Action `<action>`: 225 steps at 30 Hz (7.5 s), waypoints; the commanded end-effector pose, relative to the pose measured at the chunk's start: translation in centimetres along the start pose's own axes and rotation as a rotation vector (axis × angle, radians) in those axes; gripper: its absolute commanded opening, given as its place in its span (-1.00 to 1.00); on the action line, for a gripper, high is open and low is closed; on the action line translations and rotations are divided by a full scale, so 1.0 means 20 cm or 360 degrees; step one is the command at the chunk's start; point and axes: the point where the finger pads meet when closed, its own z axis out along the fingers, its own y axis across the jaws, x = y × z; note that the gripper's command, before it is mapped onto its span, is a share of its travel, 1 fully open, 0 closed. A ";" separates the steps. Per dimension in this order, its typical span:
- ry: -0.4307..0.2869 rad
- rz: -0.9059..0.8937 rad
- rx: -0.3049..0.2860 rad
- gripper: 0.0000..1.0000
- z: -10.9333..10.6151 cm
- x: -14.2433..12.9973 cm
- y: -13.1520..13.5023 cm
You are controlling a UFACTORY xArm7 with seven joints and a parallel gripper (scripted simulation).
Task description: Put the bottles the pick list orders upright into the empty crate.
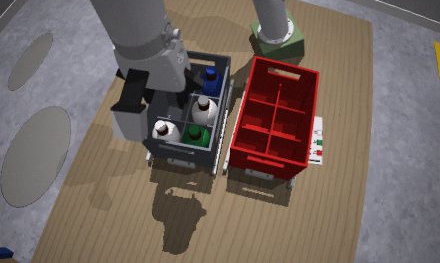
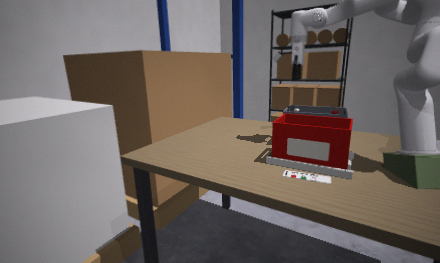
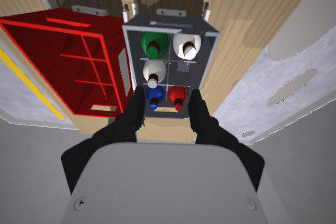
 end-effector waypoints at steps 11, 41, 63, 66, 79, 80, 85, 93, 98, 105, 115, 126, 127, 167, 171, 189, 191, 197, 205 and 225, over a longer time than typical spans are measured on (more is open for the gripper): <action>0.0005 0.0435 0.0001 0.29 0.09 -0.19 0.05; 0.0006 0.1251 0.0000 0.29 0.38 -0.75 0.21; 0.0006 0.1251 -0.0001 0.29 0.47 -0.91 0.25; 0.0006 0.1251 -0.0001 0.29 0.49 -0.91 0.25; 0.0005 0.1251 -0.0001 0.29 0.56 -0.91 0.25; 0.0005 0.1251 -0.0001 0.29 0.57 -0.91 0.25; 0.0005 0.1251 -0.0001 0.29 0.59 -0.91 0.25; 0.0005 0.1251 -0.0001 0.29 0.64 -0.91 0.25; 0.0005 0.1251 -0.0001 0.29 0.67 -0.91 0.25; 0.0005 0.1251 -0.0001 0.29 0.71 -0.91 0.25; 0.0005 0.1251 -0.0001 0.29 0.77 -0.91 0.25; 0.0005 0.1251 -0.0001 0.29 0.83 -0.91 0.25; 0.0005 0.1251 -0.0001 0.29 0.84 -0.91 0.25; 0.0005 0.1251 -0.0001 -1.00 0.88 -0.91 0.25; 0.0005 0.1251 -0.0001 -1.00 0.88 -0.91 0.25; 0.0005 0.1251 -0.0001 -1.00 0.88 -0.91 0.25; 0.0005 0.1251 -0.0001 -1.00 0.88 -0.91 0.25; 0.0005 0.1251 -0.0001 -1.00 0.86 -0.91 0.25; 0.0005 0.1251 -0.0001 -1.00 0.81 -0.91 0.25; 0.0005 0.1251 -0.0001 -1.00 0.66 -0.91 0.25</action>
